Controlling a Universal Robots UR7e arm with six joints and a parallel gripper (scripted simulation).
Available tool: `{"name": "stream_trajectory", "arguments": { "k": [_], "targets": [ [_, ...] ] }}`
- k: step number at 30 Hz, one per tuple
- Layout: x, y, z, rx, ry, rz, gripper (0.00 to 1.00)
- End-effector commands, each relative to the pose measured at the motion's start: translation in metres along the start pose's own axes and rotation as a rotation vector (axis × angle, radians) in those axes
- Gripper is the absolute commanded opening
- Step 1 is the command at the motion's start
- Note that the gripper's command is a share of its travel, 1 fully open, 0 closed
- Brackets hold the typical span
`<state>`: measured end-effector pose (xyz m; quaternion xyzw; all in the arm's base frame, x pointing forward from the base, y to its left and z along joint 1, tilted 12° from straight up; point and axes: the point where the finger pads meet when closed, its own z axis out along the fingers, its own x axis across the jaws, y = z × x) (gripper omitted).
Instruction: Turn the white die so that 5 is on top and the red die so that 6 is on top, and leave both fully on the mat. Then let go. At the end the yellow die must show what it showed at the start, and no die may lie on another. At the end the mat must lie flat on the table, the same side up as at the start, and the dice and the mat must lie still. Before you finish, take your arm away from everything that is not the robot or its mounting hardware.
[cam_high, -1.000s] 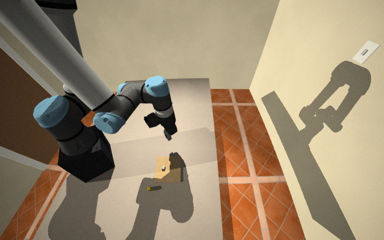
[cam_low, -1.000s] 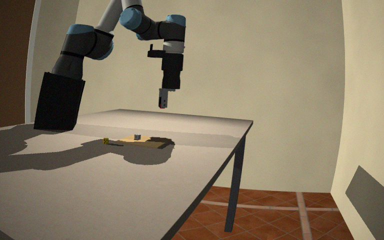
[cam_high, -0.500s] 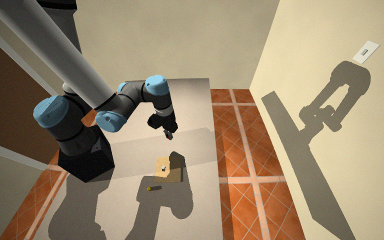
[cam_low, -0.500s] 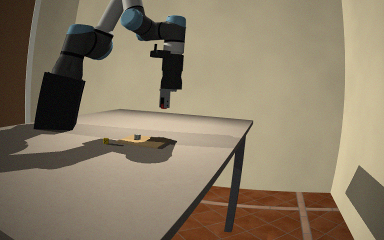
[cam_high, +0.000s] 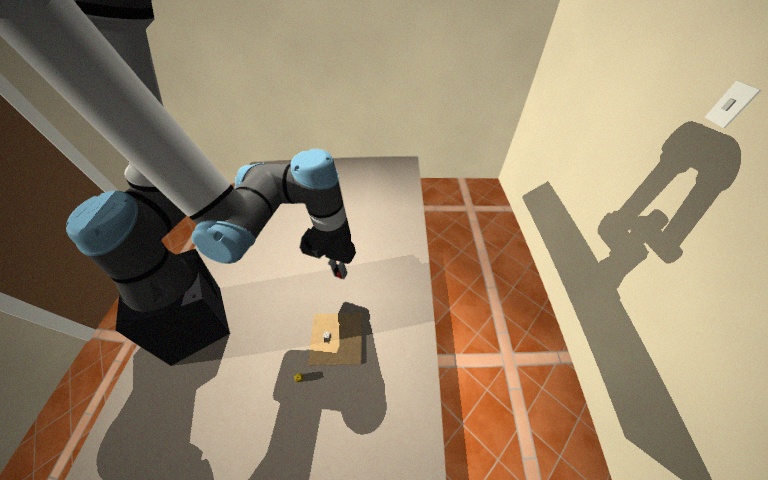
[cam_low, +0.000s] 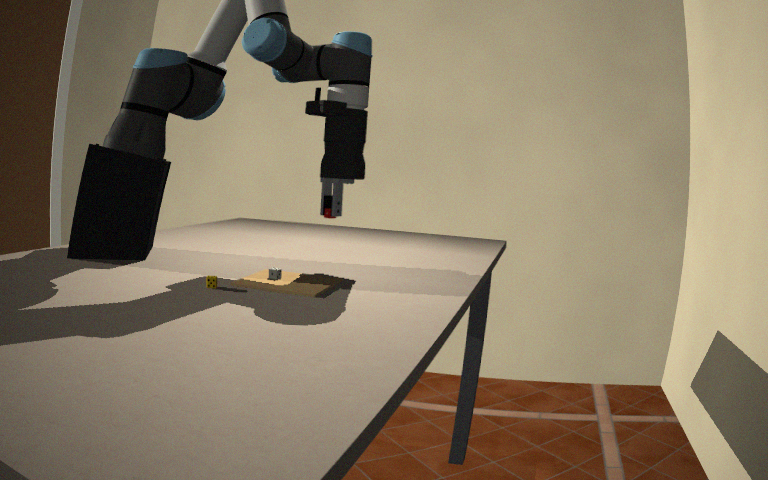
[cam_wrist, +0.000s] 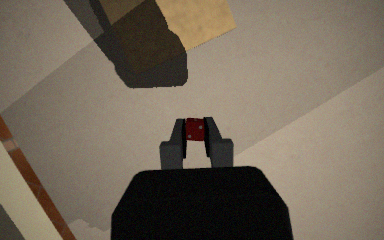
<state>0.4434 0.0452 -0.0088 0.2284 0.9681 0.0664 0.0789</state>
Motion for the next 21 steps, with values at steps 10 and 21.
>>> {"name": "stream_trajectory", "arguments": {
  "k": [10, 21],
  "targets": [
    [-0.0004, 0.0000, 0.0002, -0.024, 0.001, -0.015, 0.34],
    [-0.0002, -0.0020, 0.0011, -0.174, 0.003, -0.015, 0.34]
  ]
}}
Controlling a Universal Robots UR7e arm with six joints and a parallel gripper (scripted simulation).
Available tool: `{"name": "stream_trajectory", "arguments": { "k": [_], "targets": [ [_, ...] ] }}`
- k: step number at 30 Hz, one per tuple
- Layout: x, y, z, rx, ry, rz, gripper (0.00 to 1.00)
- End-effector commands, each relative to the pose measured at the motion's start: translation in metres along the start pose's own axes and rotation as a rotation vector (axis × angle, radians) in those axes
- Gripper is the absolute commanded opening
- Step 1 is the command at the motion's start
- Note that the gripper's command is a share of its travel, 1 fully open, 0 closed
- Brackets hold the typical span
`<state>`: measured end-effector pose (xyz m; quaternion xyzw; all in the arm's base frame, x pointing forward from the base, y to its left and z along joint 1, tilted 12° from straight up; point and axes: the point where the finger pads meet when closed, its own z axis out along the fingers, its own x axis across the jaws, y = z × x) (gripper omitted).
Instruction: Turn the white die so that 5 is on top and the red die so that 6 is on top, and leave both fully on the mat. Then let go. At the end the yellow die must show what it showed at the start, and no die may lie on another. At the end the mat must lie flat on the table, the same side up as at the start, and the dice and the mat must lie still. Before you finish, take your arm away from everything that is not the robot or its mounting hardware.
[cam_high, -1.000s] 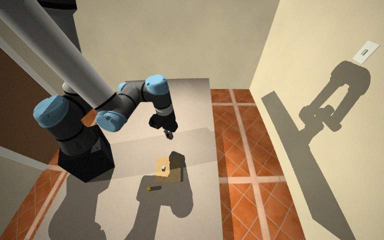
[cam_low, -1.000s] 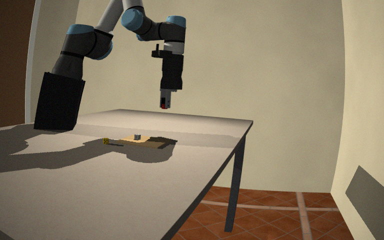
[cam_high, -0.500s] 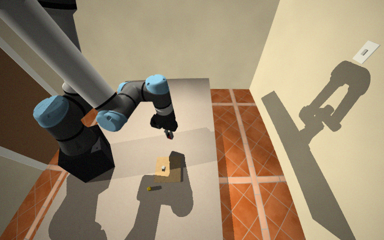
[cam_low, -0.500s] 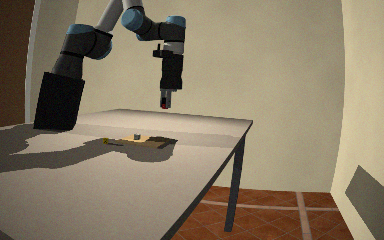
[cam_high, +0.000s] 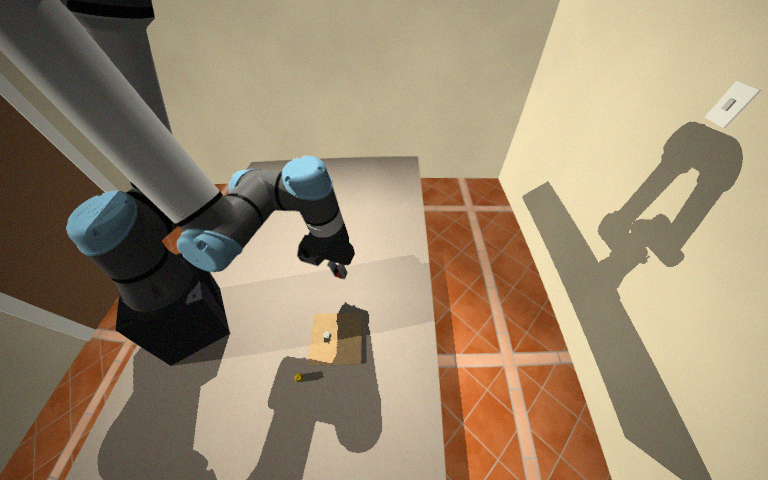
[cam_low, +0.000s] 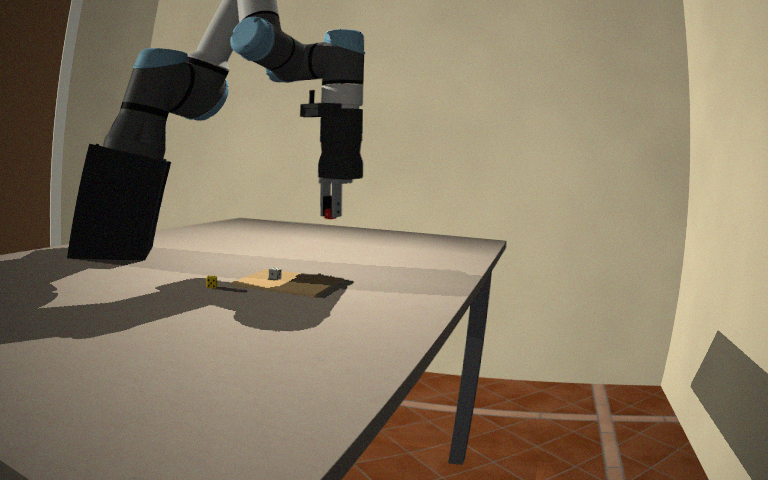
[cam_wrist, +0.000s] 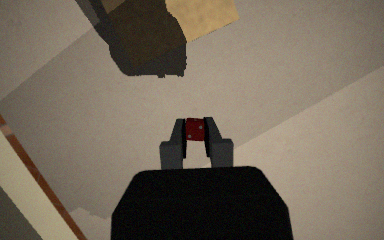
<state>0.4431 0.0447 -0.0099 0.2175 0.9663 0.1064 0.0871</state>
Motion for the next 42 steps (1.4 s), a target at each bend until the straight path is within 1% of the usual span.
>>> {"name": "stream_trajectory", "arguments": {
  "k": [1, 7, 10, 14, 15, 17, 18, 21, 22, 25, 27, 31, 34, 38, 42],
  "targets": [
    [0.000, -0.002, 0.000, -0.117, -0.001, -0.001, 0.34],
    [0.000, -0.004, 0.000, -0.298, -0.002, -0.001, 0.34],
    [0.000, -0.004, 0.000, -0.305, -0.002, -0.001, 0.34],
    [0.000, -0.006, 0.001, -0.455, -0.003, -0.002, 0.34],
    [-0.001, -0.006, 0.001, -0.462, -0.004, -0.001, 0.34],
    [0.000, -0.007, 0.002, -0.533, 0.001, -0.003, 0.34],
    [0.000, -0.007, 0.002, -0.535, 0.001, -0.003, 0.34],
    [0.000, -0.008, 0.002, -0.636, 0.001, -0.004, 0.34],
    [0.000, -0.008, 0.002, -0.637, 0.001, -0.004, 0.34],
    [-0.001, -0.009, 0.002, -0.729, -0.004, -0.002, 0.34],
    [-0.001, -0.009, 0.002, -0.729, -0.004, -0.002, 0.34],
    [0.000, -0.010, 0.003, -0.823, 0.000, -0.004, 0.34],
    [-0.001, -0.011, 0.003, -0.882, -0.002, -0.003, 0.34],
    [0.000, -0.011, 0.003, -0.937, 0.001, -0.005, 0.34],
    [0.000, -0.012, 0.003, -0.974, -0.001, -0.004, 0.34]
  ]
}}
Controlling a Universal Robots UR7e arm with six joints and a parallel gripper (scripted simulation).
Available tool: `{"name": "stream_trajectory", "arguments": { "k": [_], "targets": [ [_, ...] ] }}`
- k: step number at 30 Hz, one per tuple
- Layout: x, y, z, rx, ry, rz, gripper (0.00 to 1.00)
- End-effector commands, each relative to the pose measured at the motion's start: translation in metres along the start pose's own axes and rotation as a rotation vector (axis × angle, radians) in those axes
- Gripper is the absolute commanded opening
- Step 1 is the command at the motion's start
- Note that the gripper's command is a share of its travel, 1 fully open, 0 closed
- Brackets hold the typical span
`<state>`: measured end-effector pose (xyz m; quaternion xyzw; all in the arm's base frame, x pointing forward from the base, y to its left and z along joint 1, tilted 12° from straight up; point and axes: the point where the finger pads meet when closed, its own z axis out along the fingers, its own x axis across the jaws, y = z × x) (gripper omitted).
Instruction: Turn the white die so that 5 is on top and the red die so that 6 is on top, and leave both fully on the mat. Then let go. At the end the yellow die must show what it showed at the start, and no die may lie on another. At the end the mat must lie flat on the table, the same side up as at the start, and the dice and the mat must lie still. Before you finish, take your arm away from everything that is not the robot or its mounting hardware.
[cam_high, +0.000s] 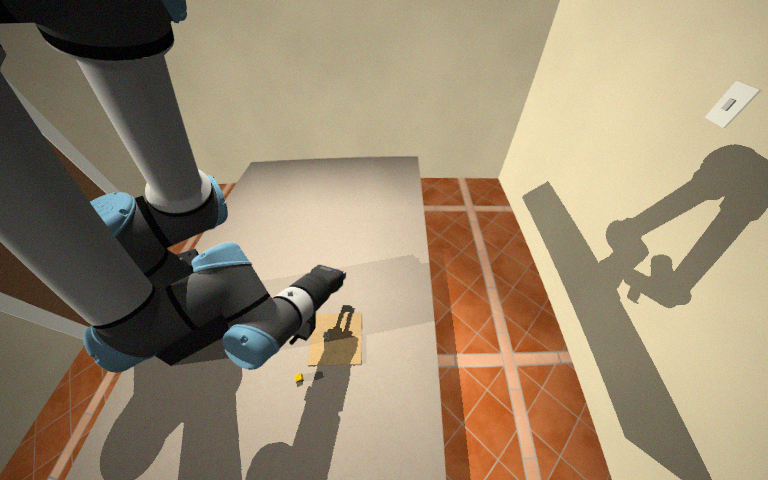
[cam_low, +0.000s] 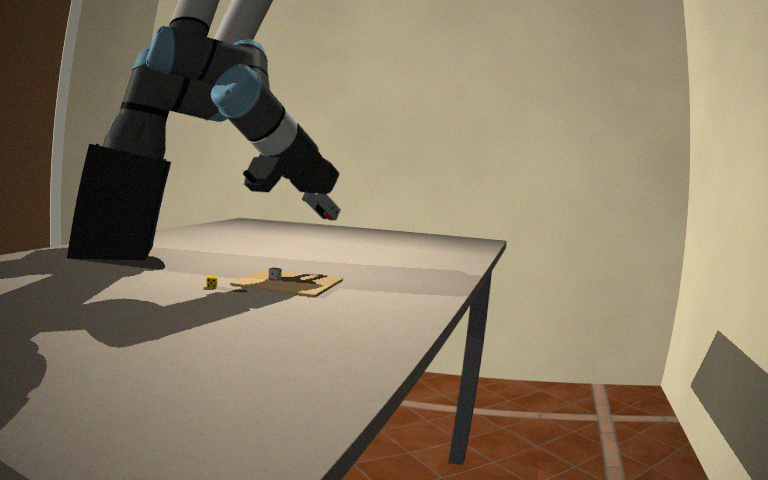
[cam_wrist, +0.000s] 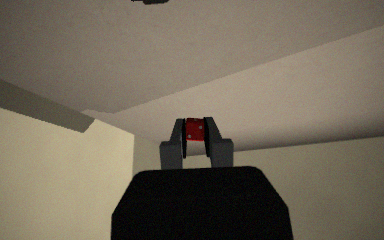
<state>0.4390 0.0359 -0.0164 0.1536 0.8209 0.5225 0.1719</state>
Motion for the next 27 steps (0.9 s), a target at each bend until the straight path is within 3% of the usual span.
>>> {"name": "stream_trajectory", "arguments": {
  "k": [1, 19, 27],
  "targets": [
    [-0.001, 0.000, -0.001, -0.060, -0.007, -0.001, 0.34],
    [-0.002, -0.001, -0.001, -0.085, -0.010, -0.001, 0.34],
    [-0.002, -0.016, 0.009, -0.085, -0.009, -0.001, 0.34]
  ]
}}
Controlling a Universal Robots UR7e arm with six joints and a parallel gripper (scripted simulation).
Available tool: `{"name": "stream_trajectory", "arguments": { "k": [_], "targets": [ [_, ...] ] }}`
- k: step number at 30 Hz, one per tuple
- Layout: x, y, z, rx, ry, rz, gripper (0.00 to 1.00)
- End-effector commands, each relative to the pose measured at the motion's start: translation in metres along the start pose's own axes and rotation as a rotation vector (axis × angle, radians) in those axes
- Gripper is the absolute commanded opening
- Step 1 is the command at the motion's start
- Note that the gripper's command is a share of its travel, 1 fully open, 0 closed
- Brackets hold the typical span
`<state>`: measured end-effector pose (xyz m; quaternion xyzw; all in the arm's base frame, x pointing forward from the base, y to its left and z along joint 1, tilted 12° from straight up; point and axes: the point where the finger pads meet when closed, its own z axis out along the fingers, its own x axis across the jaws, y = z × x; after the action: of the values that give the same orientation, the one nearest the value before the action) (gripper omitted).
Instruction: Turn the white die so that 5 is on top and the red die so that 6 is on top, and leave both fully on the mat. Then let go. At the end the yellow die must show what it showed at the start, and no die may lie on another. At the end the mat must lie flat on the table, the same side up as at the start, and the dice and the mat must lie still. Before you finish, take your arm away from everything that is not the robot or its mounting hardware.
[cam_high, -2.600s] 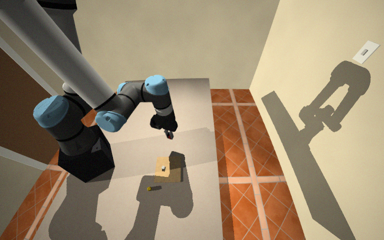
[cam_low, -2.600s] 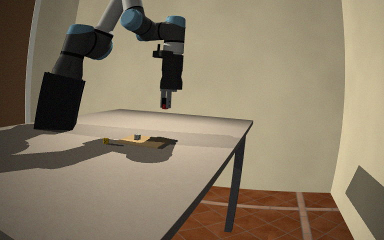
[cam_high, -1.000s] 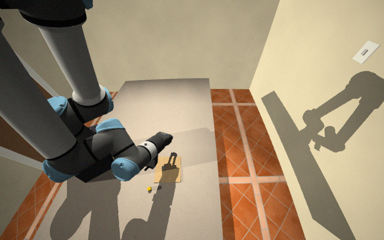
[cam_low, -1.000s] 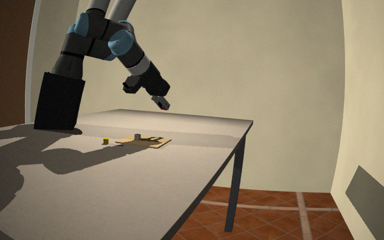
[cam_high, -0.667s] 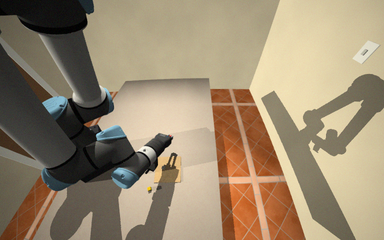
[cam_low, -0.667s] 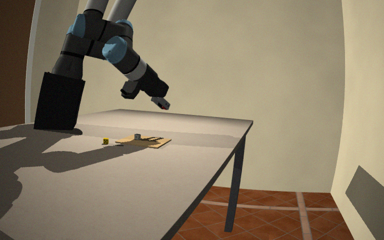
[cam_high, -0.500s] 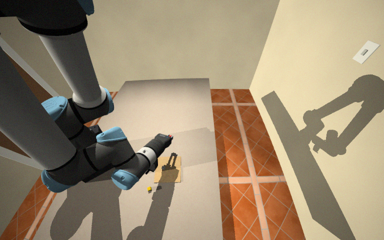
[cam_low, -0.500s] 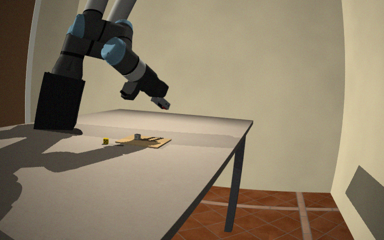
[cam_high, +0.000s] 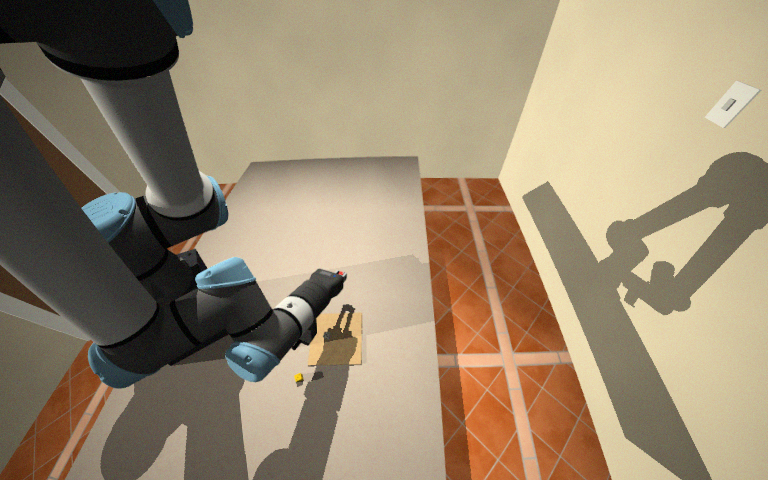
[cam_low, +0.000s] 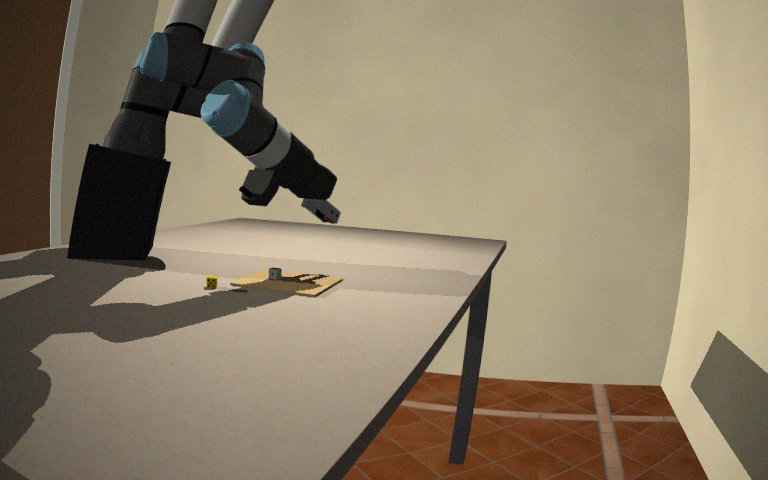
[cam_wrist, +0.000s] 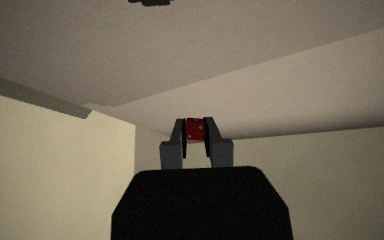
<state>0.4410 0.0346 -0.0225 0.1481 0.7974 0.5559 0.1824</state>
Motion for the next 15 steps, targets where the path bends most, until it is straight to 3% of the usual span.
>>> {"name": "stream_trajectory", "arguments": {
  "k": [1, 15],
  "targets": [
    [0.000, -0.014, 0.007, 0.000, 0.000, 0.000, 0.34],
    [0.000, -0.052, 0.027, 0.000, 0.000, 0.000, 0.34]
  ]
}}
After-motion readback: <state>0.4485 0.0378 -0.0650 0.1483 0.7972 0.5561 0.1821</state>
